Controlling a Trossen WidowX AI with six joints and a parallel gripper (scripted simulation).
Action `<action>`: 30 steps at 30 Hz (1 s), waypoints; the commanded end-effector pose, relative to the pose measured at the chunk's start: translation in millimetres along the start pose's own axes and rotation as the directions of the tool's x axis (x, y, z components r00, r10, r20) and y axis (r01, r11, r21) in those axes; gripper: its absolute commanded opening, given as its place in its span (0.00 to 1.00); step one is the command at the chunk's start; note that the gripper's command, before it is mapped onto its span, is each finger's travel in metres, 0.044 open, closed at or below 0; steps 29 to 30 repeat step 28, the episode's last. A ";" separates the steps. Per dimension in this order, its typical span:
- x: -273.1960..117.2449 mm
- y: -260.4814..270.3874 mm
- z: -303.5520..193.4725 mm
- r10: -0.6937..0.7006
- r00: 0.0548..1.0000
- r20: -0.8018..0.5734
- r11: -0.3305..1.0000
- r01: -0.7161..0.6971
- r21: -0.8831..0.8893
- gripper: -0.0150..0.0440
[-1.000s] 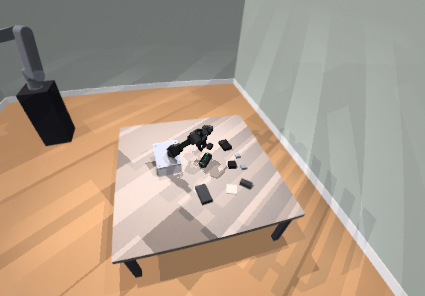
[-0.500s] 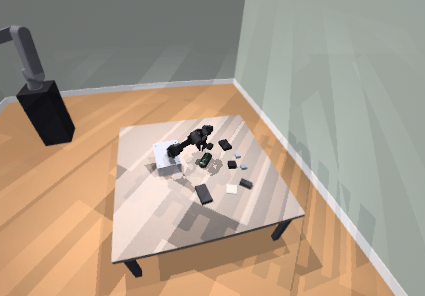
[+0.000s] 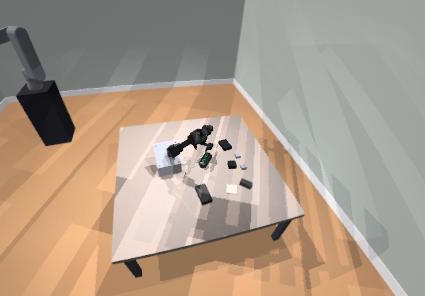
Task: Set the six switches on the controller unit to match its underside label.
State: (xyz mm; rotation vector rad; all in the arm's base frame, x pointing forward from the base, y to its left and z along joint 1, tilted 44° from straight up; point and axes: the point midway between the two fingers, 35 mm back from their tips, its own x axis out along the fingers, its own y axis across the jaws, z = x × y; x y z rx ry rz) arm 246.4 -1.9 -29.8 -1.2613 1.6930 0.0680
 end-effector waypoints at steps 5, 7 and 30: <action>-69.5 -0.3 1.3 0.003 1.000 0.003 1.000 -0.003 0.000 0.73; -80.2 0.2 -0.3 0.003 1.000 0.002 1.000 -0.003 0.000 0.64; -80.2 0.2 -0.3 0.003 1.000 0.002 1.000 -0.003 0.000 0.25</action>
